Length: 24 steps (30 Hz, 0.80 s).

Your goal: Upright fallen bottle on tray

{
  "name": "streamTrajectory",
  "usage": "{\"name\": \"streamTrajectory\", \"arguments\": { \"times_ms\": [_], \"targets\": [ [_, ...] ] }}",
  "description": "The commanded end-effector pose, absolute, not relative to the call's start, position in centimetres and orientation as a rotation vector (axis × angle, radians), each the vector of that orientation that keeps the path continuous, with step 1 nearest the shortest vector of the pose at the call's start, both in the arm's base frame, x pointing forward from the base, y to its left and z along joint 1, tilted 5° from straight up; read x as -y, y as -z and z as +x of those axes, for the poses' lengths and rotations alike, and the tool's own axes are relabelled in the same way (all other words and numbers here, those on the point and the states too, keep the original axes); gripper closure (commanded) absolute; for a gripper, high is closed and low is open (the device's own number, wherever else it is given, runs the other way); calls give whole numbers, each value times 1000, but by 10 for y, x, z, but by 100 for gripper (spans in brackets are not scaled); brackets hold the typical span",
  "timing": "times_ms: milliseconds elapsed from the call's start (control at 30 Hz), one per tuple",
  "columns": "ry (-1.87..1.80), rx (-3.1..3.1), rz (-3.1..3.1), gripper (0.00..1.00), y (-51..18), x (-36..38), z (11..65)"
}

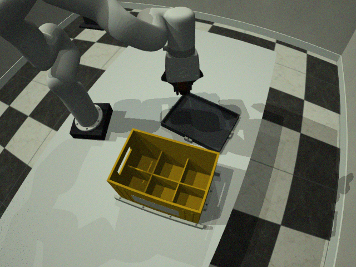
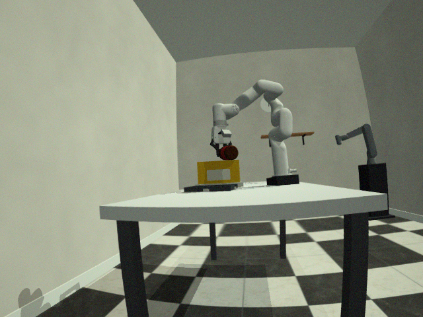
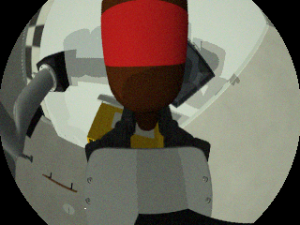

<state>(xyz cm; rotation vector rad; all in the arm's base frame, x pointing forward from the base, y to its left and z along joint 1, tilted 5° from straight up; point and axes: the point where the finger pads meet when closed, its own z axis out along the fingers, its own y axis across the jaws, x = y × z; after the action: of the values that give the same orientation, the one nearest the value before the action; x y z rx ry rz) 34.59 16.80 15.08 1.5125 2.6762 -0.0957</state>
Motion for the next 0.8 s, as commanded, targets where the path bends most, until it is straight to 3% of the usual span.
{"name": "streamTrajectory", "arguments": {
  "times_ms": [0, 767],
  "targets": [
    [93, -2729, 1417, 100, -152, -169, 347],
    [97, -2798, 1282, 100, -152, -169, 347]
  ]
}}
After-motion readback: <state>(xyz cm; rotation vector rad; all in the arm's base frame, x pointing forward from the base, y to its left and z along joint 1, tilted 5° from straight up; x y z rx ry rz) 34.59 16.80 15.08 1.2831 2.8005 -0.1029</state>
